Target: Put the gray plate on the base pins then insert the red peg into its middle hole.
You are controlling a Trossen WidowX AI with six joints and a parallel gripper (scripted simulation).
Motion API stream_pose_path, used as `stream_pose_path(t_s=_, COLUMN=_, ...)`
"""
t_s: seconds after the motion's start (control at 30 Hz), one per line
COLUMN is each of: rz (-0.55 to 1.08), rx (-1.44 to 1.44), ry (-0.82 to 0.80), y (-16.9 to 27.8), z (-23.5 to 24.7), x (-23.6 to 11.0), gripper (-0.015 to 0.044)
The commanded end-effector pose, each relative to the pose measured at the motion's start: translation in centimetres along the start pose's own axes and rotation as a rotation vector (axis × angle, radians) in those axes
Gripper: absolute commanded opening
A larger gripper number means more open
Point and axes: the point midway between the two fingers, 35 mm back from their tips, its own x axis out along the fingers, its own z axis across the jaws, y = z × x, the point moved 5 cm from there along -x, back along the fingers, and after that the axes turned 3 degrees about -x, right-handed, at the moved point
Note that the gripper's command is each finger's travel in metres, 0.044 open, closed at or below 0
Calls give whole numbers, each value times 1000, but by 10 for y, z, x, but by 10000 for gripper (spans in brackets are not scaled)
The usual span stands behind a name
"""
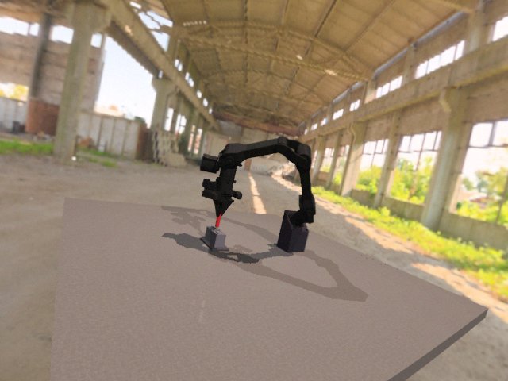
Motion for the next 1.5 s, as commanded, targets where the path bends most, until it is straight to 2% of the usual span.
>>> stream_pose_path(t_s=0.0, rz=2, rx=2, ry=2, y=0, z=0, x=4, gripper=0)
stream_pose_path(t_s=0.3, rz=1, rx=-2, ry=6, y=0, z=-1, x=18, gripper=0)
stream_pose_path(t_s=1.47, rz=-7, rx=-5, ry=5, y=1, z=0, x=17, gripper=0)
